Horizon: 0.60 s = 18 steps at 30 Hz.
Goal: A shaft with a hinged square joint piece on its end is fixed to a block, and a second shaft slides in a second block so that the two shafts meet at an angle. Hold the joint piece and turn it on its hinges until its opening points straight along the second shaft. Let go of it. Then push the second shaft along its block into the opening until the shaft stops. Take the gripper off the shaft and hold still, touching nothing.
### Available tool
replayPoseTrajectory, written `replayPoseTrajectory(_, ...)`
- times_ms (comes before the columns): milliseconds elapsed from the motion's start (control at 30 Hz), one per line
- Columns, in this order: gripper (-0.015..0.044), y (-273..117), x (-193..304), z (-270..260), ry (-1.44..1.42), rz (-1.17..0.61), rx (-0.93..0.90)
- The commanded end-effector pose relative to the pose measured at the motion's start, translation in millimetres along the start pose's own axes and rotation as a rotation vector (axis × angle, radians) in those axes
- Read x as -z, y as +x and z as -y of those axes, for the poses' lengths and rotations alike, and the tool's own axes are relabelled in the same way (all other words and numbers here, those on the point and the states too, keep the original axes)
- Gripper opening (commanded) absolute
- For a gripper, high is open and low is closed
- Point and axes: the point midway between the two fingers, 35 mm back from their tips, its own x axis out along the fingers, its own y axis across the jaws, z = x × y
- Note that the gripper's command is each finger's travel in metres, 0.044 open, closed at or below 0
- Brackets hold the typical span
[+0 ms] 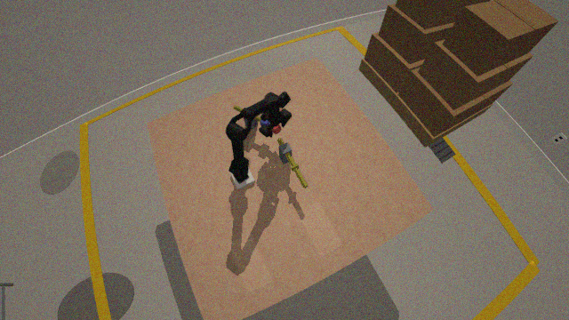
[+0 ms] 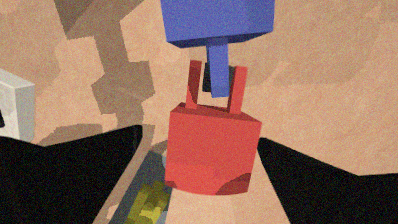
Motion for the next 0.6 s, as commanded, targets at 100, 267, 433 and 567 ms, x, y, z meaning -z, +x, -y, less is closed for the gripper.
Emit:
replayPoseTrajectory(100,0.044,-11.9,-0.4,1.8,0.005,-0.136,0.018)
replayPoseTrajectory(267,0.044,-11.9,-0.4,1.8,0.005,-0.136,0.018)
replayPoseTrajectory(433,0.044,-17.9,-0.3,2.9,0.051,-0.122,0.028)
replayPoseTrajectory(567,0.044,-34.7,0.9,5.4,0.186,-0.1,0.052)
